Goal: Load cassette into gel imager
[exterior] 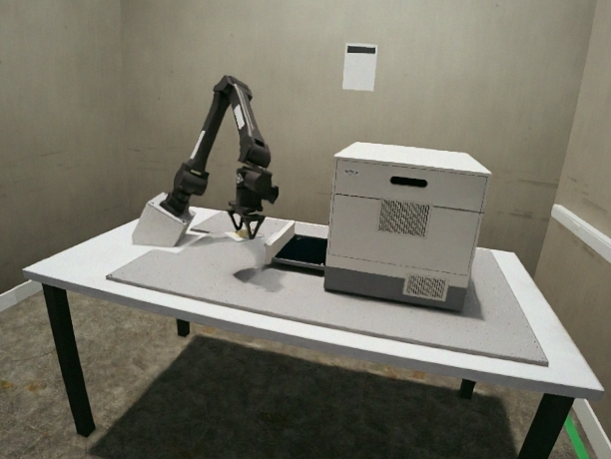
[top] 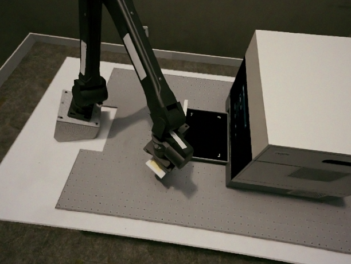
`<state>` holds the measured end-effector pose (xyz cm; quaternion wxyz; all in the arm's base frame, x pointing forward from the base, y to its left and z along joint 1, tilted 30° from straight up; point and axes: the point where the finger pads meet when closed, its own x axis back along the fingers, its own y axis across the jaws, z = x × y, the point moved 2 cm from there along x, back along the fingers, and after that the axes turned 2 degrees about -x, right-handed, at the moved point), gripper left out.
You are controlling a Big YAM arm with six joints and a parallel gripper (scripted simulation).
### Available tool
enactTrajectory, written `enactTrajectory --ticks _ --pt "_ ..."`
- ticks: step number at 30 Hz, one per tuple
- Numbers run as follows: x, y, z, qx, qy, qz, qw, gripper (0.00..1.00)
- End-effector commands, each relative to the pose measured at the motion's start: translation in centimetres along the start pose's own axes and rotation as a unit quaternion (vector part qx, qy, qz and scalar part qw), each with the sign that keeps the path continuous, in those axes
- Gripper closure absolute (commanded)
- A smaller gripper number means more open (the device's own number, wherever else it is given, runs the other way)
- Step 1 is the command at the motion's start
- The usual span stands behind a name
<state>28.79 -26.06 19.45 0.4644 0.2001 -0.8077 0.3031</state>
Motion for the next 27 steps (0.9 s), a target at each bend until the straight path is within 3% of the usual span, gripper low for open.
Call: enactTrajectory --ticks 1,9,11,17,20,27 --pt "0.3 0.3 -2.2 0.087 -0.003 0.012 0.996 0.22" --pt "0.4 1.6 -6.0 0.218 -0.003 0.013 0.976 0.22" --pt "0.4 1.6 -6.0 0.218 -0.003 0.013 0.976 0.22" --pt "0.4 2.5 -8.8 0.314 -0.003 0.014 0.949 0.22" --pt "0.5 3.0 -10.3 0.319 -0.004 0.014 0.948 0.22" --pt "2.2 2.1 -14.3 0.315 -0.007 0.039 0.948 0.22"
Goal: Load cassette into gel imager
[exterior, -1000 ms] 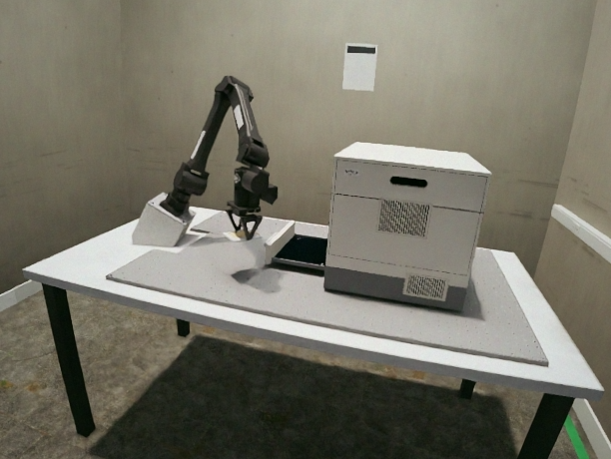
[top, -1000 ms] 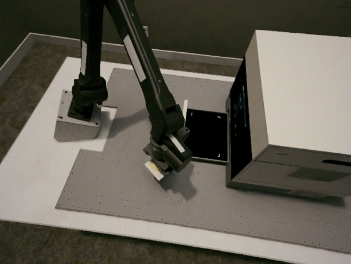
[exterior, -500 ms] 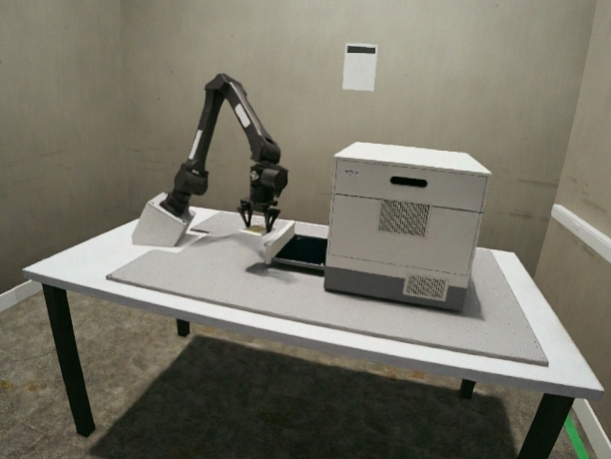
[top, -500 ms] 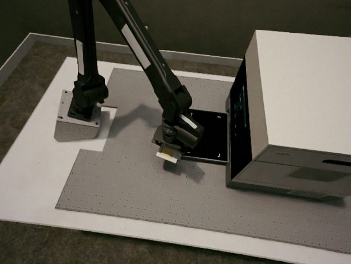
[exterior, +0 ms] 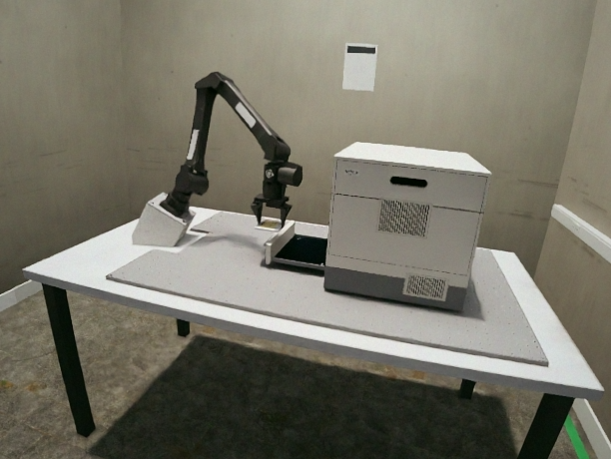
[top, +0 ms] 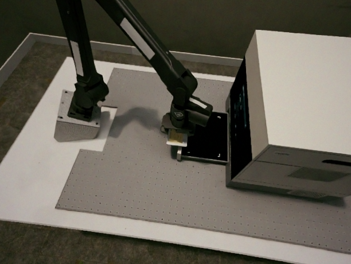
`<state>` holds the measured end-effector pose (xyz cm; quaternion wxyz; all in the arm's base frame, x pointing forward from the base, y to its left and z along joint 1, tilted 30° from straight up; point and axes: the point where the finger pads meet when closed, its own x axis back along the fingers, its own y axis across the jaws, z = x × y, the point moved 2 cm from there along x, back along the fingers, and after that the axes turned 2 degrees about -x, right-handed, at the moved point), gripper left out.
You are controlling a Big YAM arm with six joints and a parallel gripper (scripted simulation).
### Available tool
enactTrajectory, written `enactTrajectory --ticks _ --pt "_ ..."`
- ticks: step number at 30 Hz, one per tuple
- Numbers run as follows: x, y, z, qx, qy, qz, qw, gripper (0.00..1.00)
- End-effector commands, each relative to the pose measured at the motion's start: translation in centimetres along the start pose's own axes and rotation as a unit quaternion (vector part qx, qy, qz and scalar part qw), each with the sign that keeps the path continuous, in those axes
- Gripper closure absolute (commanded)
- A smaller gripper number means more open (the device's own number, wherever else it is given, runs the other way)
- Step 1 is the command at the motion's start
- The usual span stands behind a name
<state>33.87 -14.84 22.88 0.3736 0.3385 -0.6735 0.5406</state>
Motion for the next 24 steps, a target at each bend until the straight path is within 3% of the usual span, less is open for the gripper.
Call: enactTrajectory --ticks 1,2,7,16,24 --pt "2.1 -3.0 -0.6 0.000 0.011 0.038 0.999 0.22" --pt "0.9 -2.9 -0.8 -0.005 0.007 0.022 1.000 0.22" --pt "2.2 -3.9 -3.6 -0.001 0.008 0.040 0.999 0.22" --pt "0.9 -5.0 -7.8 -0.008 0.002 0.020 1.000 0.22" --pt "1.3 -5.2 -7.6 -0.017 0.006 0.024 1.000 0.22"
